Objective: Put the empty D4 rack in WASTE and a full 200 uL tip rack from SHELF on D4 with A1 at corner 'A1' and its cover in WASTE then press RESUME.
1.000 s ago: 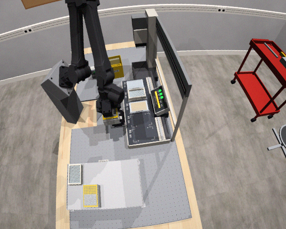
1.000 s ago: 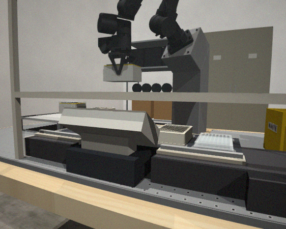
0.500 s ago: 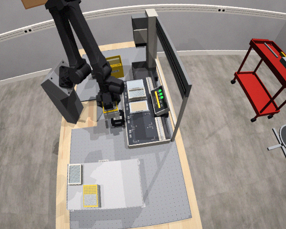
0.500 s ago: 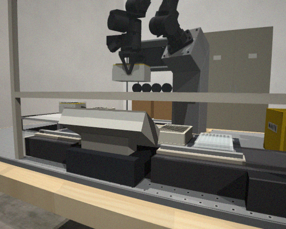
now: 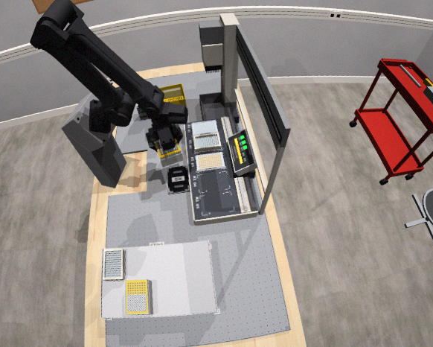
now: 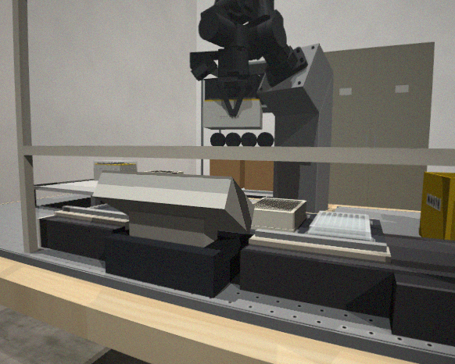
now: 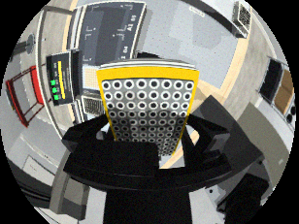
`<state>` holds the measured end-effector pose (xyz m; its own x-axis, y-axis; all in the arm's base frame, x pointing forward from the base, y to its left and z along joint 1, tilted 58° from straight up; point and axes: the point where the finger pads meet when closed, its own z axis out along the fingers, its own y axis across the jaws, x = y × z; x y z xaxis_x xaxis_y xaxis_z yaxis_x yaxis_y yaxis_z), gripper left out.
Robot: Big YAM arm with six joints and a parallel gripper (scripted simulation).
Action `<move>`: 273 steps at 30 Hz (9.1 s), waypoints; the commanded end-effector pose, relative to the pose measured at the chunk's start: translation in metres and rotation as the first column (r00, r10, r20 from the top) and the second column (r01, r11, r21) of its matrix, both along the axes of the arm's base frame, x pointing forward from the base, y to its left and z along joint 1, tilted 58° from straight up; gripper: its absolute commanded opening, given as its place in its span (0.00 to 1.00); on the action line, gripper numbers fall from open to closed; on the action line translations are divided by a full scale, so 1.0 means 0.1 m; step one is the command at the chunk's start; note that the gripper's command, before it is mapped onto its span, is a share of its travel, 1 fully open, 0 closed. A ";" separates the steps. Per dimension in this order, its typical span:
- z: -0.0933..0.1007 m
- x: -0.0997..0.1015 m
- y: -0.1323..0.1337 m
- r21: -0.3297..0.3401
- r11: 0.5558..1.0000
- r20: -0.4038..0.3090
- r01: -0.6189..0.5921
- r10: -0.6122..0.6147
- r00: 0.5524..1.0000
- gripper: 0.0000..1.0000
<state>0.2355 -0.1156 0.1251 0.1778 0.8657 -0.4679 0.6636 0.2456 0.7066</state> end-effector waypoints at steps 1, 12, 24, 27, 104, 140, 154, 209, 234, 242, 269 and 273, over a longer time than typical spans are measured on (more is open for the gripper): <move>0.24 0.11 -0.01 0.038 0.998 0.065 0.040 -0.042 0.997 0.00; 0.25 0.10 -0.03 0.167 0.978 0.128 0.122 -0.144 0.981 0.00; 0.25 0.10 -0.02 0.167 0.979 0.128 0.121 -0.143 0.981 0.00; 0.25 0.11 -0.02 0.167 0.979 0.128 0.121 -0.143 0.981 0.00; 0.04 0.14 -0.04 0.160 0.979 0.088 0.127 -0.142 0.986 0.00; -0.23 0.53 -0.28 0.159 0.979 0.093 0.126 -0.142 0.986 0.00; -0.34 0.67 -0.37 0.159 0.979 0.092 0.126 -0.142 0.986 0.00; -0.81 1.24 -0.74 0.158 0.979 0.092 0.127 -0.142 0.986 0.00; -1.00 1.49 -0.90 0.158 0.979 0.091 0.127 -0.143 0.986 0.00; -0.96 1.50 -0.90 0.154 0.980 0.103 0.122 -0.139 0.985 0.00; -1.06 1.47 -0.85 0.170 0.978 0.081 0.124 -0.140 0.987 0.00; -1.06 1.46 -0.85 0.170 0.978 0.081 0.124 -0.140 0.987 0.00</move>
<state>0.3908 -0.2033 0.0229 0.3346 0.8950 -0.2949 0.6046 0.0362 0.7957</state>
